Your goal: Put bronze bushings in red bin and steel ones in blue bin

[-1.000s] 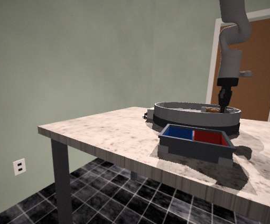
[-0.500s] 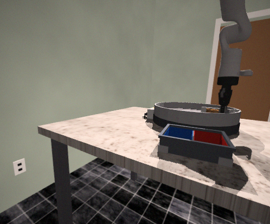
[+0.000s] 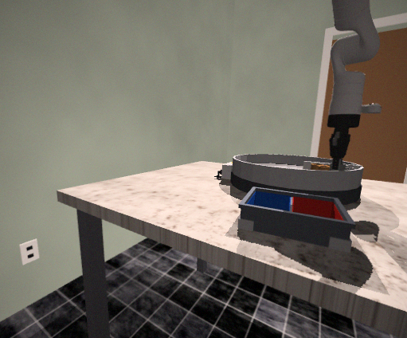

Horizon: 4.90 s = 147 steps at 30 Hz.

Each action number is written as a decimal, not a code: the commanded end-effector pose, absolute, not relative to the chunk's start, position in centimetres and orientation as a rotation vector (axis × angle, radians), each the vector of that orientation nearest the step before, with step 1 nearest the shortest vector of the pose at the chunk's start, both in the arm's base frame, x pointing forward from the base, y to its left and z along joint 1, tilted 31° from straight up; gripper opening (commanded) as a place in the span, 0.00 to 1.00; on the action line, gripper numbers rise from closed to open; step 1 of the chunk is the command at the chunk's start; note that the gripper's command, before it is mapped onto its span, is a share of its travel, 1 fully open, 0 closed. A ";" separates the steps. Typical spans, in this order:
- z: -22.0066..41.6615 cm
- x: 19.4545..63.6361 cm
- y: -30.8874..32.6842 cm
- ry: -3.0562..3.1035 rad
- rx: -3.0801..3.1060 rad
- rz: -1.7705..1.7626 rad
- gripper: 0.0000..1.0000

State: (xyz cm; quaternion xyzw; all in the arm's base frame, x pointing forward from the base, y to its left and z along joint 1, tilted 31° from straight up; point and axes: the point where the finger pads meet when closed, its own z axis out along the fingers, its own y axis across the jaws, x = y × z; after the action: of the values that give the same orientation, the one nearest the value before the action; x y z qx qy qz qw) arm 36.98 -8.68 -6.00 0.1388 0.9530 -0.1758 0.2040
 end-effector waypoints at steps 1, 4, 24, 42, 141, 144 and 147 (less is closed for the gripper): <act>-5.8 36.9 -8.6 2.658 0.387 -0.489 0.00; -5.7 36.9 -8.5 2.658 0.387 -0.489 0.00; -5.2 36.7 -8.3 2.658 0.387 -0.489 0.00; -4.8 36.5 -8.1 2.658 0.387 -0.489 0.00; 0.9 34.2 -5.5 2.658 0.387 -0.489 0.00; 0.9 34.2 -5.5 2.658 0.387 -0.489 0.00; 0.3 35.8 -2.9 2.671 0.333 -0.504 0.00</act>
State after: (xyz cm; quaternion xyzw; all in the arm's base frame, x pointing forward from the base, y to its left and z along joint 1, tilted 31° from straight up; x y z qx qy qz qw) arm 34.43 -5.21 0.53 0.1400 0.9517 -0.1881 0.1980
